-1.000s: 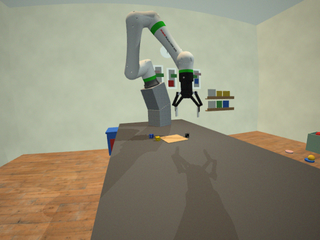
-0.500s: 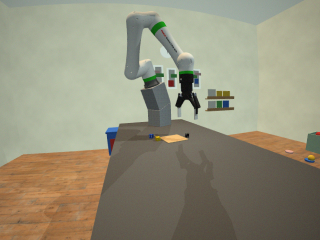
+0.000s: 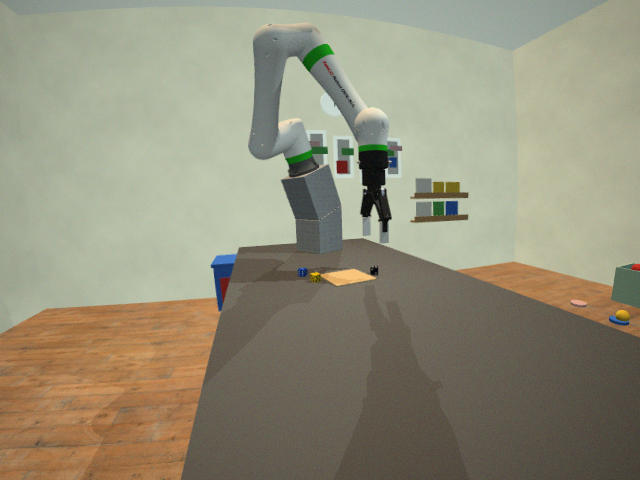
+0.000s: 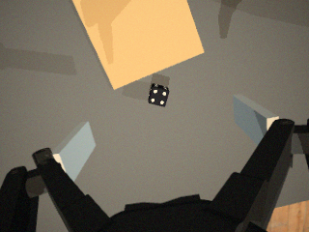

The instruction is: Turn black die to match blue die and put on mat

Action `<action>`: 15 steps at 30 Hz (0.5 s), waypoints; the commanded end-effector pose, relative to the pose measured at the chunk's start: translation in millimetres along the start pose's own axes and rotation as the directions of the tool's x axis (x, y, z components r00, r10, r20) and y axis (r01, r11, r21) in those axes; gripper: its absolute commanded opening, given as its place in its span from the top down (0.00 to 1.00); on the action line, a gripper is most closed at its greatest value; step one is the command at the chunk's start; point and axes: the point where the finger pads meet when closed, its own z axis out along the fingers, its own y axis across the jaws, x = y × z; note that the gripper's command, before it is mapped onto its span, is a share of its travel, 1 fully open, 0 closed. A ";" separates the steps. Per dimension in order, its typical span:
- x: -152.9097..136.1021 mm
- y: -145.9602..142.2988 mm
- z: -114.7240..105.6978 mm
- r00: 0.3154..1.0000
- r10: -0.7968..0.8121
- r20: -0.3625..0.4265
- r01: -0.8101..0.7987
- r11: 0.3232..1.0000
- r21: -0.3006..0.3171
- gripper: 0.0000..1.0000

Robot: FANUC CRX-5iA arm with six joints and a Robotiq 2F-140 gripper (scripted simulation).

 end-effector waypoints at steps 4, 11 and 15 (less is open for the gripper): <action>-0.5 -0.2 5.2 0.969 0.247 -0.003 -0.247 0.969 0.032 0.00; -0.8 -0.1 9.2 0.910 0.414 0.003 -0.414 0.910 0.031 0.00; -0.8 -0.1 9.5 0.905 0.426 0.003 -0.426 0.904 0.031 0.00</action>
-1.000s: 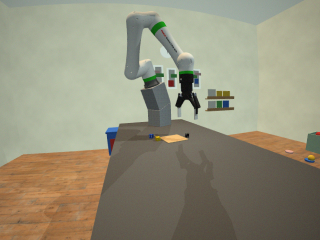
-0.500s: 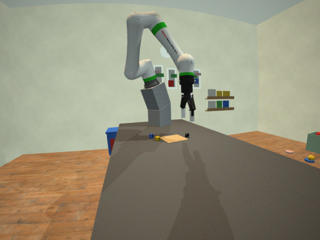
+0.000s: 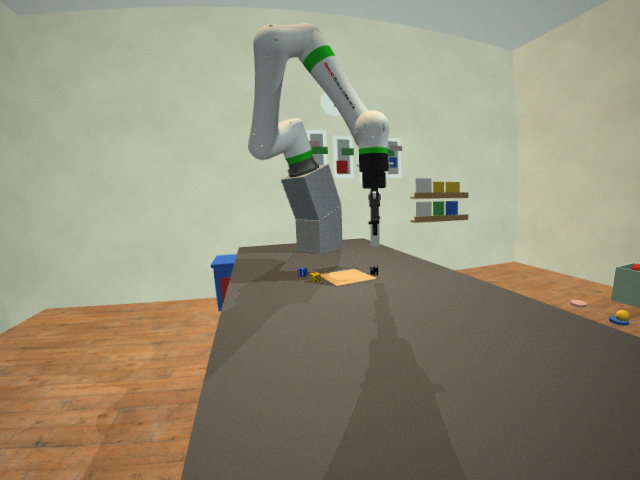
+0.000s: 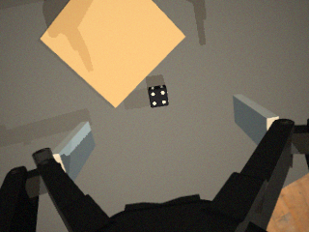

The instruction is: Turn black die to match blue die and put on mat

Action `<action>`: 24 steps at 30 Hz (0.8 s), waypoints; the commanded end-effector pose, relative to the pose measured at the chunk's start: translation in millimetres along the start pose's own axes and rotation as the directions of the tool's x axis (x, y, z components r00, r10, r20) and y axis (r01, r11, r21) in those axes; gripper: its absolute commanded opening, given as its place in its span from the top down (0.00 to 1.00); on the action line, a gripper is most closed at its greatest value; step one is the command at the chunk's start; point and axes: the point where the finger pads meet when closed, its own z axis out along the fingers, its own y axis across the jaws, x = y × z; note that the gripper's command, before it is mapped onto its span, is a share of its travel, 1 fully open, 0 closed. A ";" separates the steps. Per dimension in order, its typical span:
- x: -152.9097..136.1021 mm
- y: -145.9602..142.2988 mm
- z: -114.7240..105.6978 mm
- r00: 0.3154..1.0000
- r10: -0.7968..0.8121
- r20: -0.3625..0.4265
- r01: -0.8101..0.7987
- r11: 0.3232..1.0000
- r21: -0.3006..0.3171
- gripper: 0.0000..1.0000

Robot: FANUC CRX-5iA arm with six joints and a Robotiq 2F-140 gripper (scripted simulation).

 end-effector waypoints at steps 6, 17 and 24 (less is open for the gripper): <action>0.5 0.5 1.0 0.999 0.040 0.003 -0.040 0.999 0.028 0.75; 0.5 0.5 1.0 0.999 0.040 0.003 -0.040 0.999 0.028 0.75; 0.5 0.5 1.0 0.999 0.040 0.003 -0.040 0.999 0.028 0.75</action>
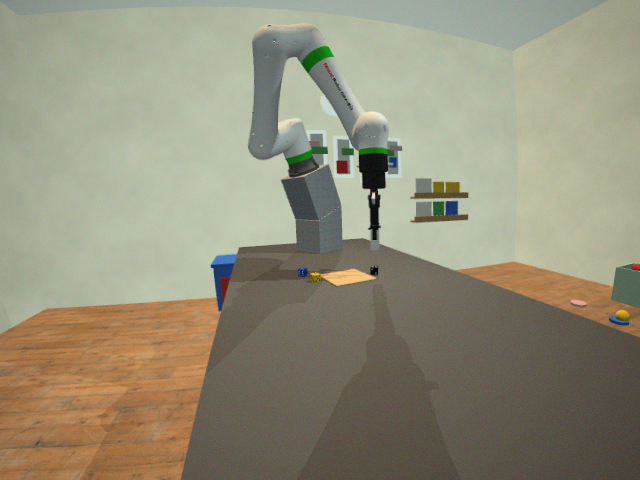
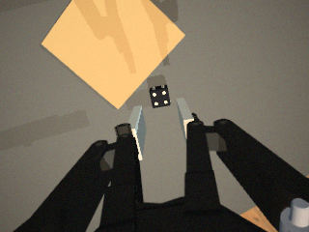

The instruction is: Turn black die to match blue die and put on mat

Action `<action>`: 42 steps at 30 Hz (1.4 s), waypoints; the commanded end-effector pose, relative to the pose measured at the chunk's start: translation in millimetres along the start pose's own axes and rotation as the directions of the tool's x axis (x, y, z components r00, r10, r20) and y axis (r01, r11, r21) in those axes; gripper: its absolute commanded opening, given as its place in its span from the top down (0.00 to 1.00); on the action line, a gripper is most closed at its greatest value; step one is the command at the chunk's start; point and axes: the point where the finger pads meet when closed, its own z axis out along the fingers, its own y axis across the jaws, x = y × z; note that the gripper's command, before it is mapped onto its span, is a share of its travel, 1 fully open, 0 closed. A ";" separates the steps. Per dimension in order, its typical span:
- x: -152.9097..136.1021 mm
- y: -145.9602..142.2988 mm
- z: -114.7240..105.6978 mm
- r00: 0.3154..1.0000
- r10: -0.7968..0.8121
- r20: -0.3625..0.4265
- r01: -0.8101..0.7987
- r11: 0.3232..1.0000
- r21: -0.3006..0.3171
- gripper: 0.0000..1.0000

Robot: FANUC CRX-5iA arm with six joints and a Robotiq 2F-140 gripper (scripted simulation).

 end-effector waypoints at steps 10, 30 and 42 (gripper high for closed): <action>-0.2 -0.1 -0.1 1.000 0.000 0.000 0.000 1.000 0.000 0.75; -0.1 0.0 7.8 1.000 0.000 0.000 0.000 1.000 0.001 0.75; 0.0 0.1 26.1 1.000 0.000 0.000 0.000 1.000 0.001 0.75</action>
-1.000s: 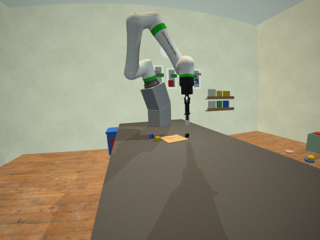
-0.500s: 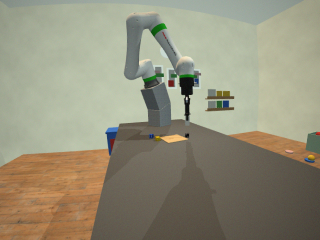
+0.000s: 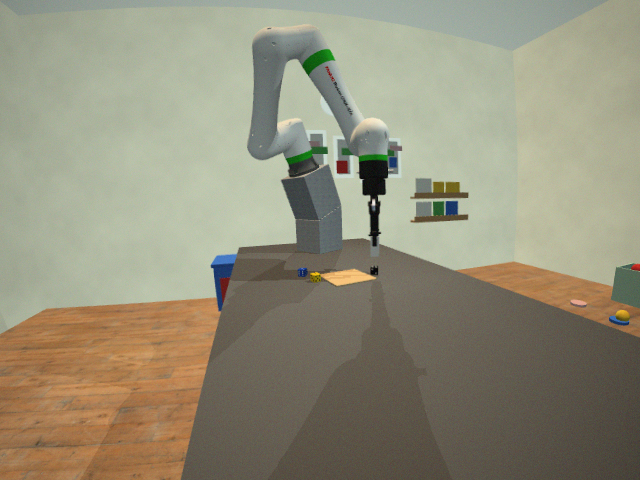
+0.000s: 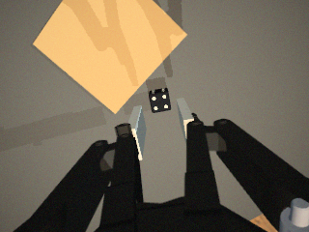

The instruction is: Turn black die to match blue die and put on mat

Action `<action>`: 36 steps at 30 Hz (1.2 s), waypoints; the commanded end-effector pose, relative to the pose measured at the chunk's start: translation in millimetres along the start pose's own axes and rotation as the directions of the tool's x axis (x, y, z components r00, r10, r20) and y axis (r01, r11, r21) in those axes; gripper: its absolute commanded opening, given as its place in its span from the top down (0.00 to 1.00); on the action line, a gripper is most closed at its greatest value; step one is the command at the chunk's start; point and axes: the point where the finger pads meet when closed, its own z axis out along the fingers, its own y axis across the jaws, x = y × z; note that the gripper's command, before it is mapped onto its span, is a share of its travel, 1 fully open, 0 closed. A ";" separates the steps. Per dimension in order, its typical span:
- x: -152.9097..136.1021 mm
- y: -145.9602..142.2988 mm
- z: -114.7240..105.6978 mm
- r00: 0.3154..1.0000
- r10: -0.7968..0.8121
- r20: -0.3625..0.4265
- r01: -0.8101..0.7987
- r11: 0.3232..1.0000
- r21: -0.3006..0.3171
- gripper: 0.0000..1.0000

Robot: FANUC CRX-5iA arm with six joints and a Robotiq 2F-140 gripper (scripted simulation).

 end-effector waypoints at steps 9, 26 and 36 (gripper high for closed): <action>-0.1 -0.1 16.2 1.000 0.000 0.001 0.000 1.000 0.001 0.75; 0.0 0.0 30.4 1.000 0.000 0.001 0.000 1.000 0.001 0.75; 0.0 0.0 31.6 1.000 0.000 0.001 0.000 1.000 0.001 0.75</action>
